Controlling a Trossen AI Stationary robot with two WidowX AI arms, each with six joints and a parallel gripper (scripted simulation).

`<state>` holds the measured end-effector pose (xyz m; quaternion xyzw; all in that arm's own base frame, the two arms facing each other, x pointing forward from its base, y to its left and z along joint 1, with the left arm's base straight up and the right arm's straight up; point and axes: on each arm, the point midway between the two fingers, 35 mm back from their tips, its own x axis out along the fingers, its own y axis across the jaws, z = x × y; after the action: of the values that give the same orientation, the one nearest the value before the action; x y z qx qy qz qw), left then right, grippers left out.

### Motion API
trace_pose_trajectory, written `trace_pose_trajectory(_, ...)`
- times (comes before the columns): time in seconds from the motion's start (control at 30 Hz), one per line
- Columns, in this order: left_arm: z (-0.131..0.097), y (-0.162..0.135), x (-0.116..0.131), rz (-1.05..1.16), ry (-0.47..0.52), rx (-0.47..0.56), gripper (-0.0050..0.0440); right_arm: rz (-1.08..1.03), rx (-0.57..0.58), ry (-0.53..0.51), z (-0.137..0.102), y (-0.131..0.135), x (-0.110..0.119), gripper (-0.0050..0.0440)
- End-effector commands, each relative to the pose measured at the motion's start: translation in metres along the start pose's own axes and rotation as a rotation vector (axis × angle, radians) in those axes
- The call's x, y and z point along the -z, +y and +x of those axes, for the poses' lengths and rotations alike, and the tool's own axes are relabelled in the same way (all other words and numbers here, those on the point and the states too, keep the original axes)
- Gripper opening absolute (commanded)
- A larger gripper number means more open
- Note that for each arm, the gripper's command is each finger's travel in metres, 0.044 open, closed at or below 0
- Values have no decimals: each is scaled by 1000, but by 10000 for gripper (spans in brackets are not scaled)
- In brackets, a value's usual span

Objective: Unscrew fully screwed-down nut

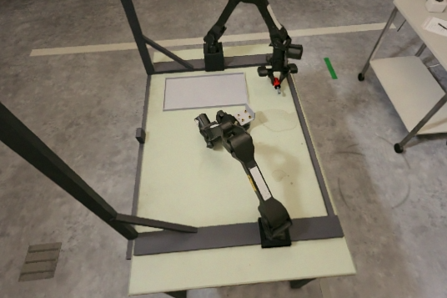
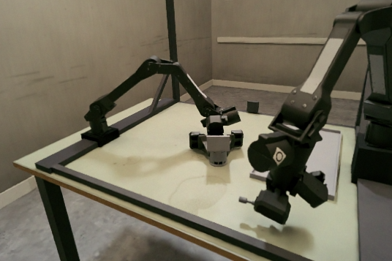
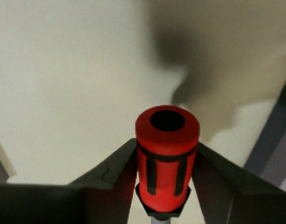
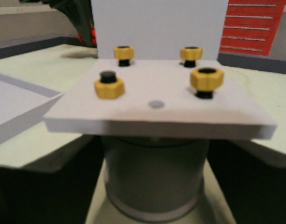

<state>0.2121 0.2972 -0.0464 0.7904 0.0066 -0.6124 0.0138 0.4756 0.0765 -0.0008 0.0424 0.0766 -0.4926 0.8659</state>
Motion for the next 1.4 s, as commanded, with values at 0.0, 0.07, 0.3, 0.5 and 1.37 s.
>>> trace_pose_trajectory(0.0,-25,-10,16,16,34,51,135,51,-8,-4,-3,5,-23,245)
trace_pose_trajectory(0.07,-29,-10,17,16,34,51,135,51,-8,-4,-3,5,-23,245)
trace_pose_trajectory(0.3,-33,-9,17,16,34,49,135,51,-8,-4,-3,5,-23,245)
trace_pose_trajectory(0.5,-45,-9,20,16,35,51,135,51,-8,-4,-3,5,-23,245)
trace_pose_trajectory(1.37,-78,-7,28,16,35,51,135,51,-8,-4,-3,5,-23,245)
